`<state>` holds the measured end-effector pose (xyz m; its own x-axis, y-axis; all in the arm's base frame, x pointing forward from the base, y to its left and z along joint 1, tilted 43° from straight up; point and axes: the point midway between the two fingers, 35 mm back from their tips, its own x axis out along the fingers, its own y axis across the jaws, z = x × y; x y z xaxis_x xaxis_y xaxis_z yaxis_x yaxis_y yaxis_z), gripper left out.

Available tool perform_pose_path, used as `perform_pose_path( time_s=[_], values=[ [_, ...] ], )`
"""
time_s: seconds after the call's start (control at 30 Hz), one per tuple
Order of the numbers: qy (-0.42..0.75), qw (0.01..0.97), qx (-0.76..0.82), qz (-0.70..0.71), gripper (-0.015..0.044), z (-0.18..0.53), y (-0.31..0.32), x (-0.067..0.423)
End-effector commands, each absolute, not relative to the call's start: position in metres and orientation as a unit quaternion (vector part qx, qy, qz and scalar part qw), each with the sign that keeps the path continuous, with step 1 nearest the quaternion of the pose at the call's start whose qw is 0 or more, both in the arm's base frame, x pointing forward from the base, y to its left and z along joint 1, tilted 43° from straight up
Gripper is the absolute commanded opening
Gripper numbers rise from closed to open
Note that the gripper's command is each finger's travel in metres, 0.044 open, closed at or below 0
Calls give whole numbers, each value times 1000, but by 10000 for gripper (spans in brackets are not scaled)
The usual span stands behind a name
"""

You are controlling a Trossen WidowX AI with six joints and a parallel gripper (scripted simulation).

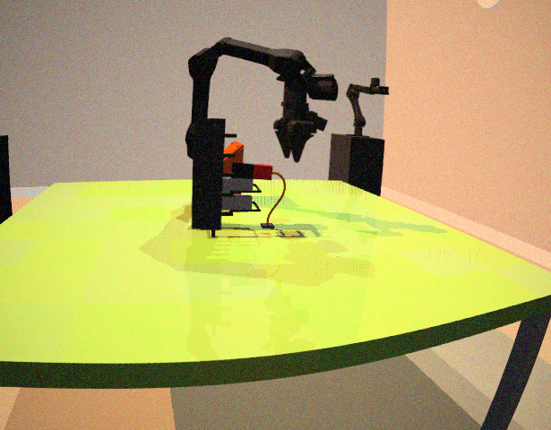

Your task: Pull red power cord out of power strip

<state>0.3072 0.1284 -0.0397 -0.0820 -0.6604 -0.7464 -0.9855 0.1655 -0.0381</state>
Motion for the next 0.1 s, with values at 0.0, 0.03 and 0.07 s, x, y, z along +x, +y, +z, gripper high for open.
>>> perform_pose_path(
  time_s=[0.0, 0.03, 0.07],
  values=[
    [693, 324, -593, 251, 440, -40, 128, 307],
    [693, 324, -593, 251, 440, -40, 128, 307],
    [693, 324, -593, 251, 440, -40, 128, 307]
  ],
)
